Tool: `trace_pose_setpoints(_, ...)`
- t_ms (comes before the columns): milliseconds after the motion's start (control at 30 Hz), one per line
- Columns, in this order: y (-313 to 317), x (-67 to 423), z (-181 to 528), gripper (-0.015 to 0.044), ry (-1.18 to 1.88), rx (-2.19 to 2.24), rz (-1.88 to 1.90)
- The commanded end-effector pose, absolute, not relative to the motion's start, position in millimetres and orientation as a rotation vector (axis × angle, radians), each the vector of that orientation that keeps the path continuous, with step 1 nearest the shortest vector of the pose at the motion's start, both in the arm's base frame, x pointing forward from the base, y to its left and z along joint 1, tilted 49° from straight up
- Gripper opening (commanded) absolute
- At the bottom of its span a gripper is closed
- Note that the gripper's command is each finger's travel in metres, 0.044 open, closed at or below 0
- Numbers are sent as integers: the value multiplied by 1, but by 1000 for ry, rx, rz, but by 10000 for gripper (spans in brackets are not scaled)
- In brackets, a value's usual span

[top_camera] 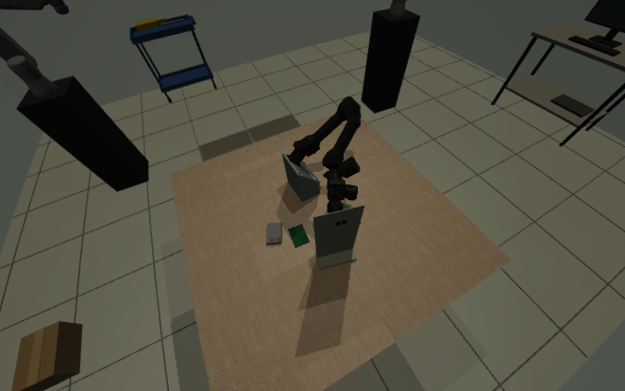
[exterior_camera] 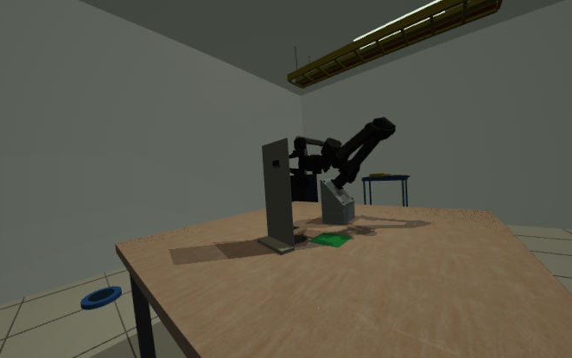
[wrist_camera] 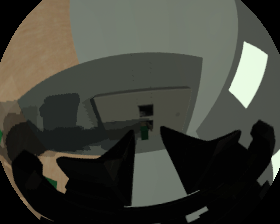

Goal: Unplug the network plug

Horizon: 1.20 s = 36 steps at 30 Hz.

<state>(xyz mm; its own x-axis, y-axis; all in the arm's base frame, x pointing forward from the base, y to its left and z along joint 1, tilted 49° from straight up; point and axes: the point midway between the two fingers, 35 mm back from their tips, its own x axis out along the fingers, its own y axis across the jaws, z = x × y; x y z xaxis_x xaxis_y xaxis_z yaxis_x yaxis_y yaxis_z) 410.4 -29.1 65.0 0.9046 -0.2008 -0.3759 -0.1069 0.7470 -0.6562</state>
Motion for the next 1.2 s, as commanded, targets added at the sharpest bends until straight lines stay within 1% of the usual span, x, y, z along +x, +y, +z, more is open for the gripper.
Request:
trace_pose_setpoints(0,-28,416,62,156,448,-737,-45)
trace_pose_setpoints(33,-28,416,62,156,448,-737,-45)
trace_pose_setpoints(133,-28,416,62,77,448,-737,-45)
trace_pose_setpoints(500,-28,416,62,4,448,-737,-45)
trace_pose_setpoints(1167,-28,406,64,0,448,-737,-45)
